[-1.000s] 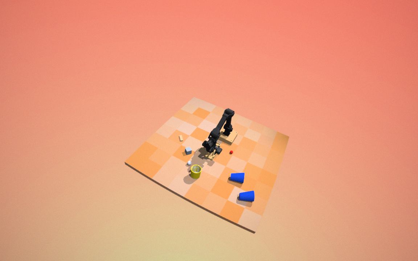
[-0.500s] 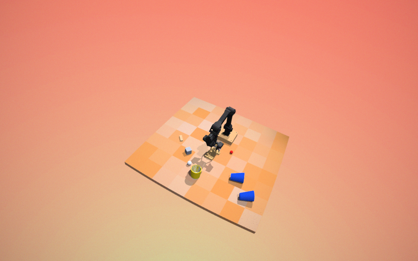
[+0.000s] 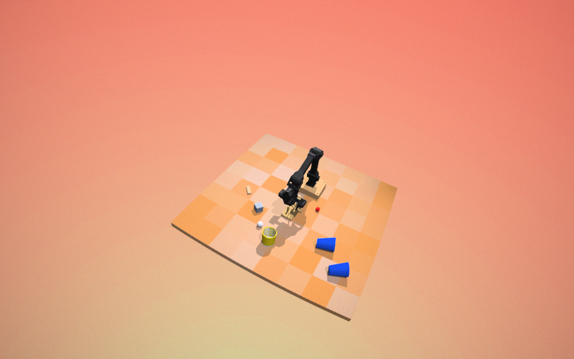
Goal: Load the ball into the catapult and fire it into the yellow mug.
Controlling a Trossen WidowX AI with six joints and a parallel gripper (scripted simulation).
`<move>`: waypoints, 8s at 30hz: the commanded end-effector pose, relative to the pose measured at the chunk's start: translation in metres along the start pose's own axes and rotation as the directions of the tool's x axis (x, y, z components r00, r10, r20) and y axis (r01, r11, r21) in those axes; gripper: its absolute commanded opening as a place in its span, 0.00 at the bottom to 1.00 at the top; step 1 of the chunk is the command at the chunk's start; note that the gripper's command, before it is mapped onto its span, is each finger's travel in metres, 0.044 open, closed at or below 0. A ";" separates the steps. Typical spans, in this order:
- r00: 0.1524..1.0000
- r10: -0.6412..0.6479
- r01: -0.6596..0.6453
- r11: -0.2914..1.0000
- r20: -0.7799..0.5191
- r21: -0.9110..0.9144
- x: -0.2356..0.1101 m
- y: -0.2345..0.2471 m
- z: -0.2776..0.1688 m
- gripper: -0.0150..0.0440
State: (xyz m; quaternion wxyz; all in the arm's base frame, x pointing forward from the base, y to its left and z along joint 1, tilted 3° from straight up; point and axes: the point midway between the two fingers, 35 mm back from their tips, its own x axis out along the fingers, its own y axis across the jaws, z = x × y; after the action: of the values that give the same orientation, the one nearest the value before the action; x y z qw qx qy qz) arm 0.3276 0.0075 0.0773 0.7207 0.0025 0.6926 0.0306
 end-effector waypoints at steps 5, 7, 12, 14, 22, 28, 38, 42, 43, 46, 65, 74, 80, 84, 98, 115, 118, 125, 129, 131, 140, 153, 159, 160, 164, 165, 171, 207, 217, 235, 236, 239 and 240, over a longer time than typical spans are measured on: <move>1.000 0.000 0.000 1.000 0.009 0.005 0.010 0.000 0.002 1.00; 1.000 0.000 0.000 1.000 0.009 0.005 0.013 0.000 0.002 1.00; 1.000 0.000 0.000 1.000 0.009 0.005 0.021 0.000 0.003 1.00; 1.000 0.000 0.000 1.000 0.009 0.005 0.025 0.000 0.003 1.00; 1.000 0.000 0.000 1.000 0.009 0.005 0.037 0.000 0.003 1.00; 1.000 0.000 0.000 1.000 0.009 0.005 0.047 0.000 0.002 1.00; 1.000 0.000 0.000 1.000 0.012 -0.001 0.047 0.000 0.003 0.73; 1.000 0.000 0.000 1.000 0.012 -0.001 0.047 0.000 0.003 0.56; 1.000 0.000 0.000 1.000 0.012 -0.001 0.047 0.000 0.003 0.51; 1.000 0.000 0.000 1.000 0.012 -0.001 0.047 0.000 0.003 0.48; 1.000 0.000 0.000 1.000 0.011 0.001 0.008 -0.001 0.005 0.25; 1.000 0.000 0.000 1.000 0.010 0.001 0.023 -0.001 0.006 0.25; 1.000 0.000 0.000 1.000 0.010 0.002 0.033 -0.001 0.006 0.25; 1.000 0.000 0.000 1.000 0.010 0.002 0.039 -0.001 0.005 0.25; 1.000 0.001 -0.001 1.000 0.003 0.000 0.047 -0.001 0.004 0.34; 1.000 0.001 -0.001 1.000 0.003 0.000 -0.029 -0.001 0.007 1.00; 1.000 0.001 -0.001 1.000 0.003 0.000 -0.054 0.000 0.004 1.00; 1.000 0.000 0.000 1.000 0.019 0.005 -0.049 -0.001 0.008 1.00; 0.999 -0.002 0.001 1.000 0.045 0.003 -0.098 0.000 0.004 1.00; 0.999 -0.002 0.001 1.000 0.047 0.003 -0.101 0.000 0.003 1.00; 1.000 0.007 -0.007 1.000 0.012 -0.017 -0.036 0.096 -0.054 0.76; 1.000 0.012 -0.012 0.999 -0.002 -0.046 0.020 0.152 -0.154 0.76; 1.000 0.012 -0.012 0.999 -0.002 -0.046 0.035 0.152 -0.153 0.76; 1.000 0.012 -0.012 0.999 -0.002 -0.046 0.035 0.152 -0.153 0.76; 1.000 0.012 -0.012 0.999 -0.002 -0.046 0.039 0.152 -0.153 0.76; 1.000 0.012 -0.012 0.999 -0.002 -0.046 0.040 0.152 -0.153 0.76; 1.000 0.012 -0.012 0.999 -0.003 -0.046 0.050 0.153 -0.153 0.76; 1.000 0.005 -0.004 0.998 0.018 -0.057 0.054 0.149 -0.150 0.25; 1.000 0.006 -0.005 0.998 0.015 -0.055 0.005 0.151 -0.148 0.25; 1.000 -0.007 0.006 0.999 -0.023 -0.040 -0.048 0.139 -0.149 0.25; 1.000 -0.012 0.011 0.999 -0.029 -0.038 -0.047 0.135 -0.147 0.25; 0.998 -0.026 0.024 0.999 -0.048 -0.033 -0.043 0.125 -0.142 0.25; 0.998 -0.030 0.028 0.999 -0.055 -0.031 -0.042 0.122 -0.140 0.25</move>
State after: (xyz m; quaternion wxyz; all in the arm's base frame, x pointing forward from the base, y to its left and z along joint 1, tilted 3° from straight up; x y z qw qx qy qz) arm 0.1772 0.1296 0.1222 0.7086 -0.0159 0.7046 0.0342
